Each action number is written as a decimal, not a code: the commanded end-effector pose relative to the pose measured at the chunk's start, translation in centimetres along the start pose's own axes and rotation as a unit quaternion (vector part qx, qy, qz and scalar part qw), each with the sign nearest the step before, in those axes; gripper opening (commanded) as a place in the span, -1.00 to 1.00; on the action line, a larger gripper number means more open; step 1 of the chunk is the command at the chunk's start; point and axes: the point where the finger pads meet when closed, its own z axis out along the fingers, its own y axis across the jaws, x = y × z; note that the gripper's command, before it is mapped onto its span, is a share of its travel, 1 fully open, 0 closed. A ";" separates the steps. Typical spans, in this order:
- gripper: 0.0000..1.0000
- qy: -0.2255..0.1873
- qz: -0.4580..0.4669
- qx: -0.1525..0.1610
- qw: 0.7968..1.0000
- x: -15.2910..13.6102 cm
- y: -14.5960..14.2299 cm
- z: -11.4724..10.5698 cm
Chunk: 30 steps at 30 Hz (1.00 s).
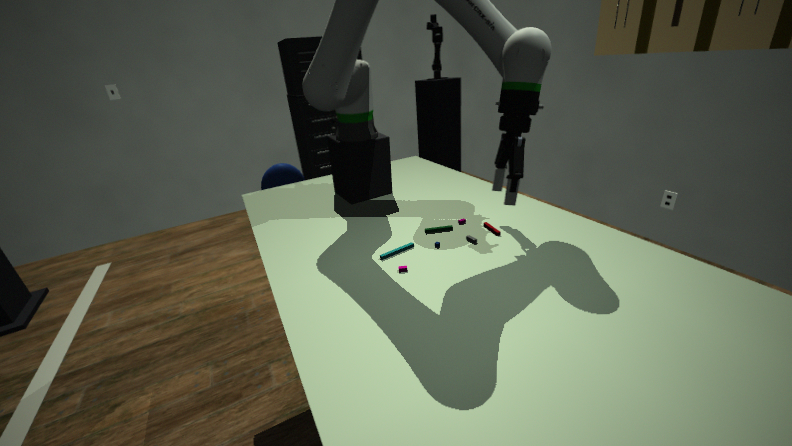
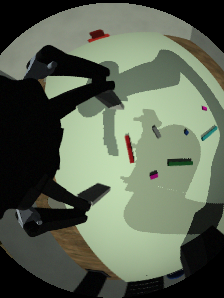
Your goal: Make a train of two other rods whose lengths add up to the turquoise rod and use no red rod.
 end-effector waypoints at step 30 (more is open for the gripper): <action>1.00 -0.029 0.484 -0.085 0.870 8.3 -3.7 3.8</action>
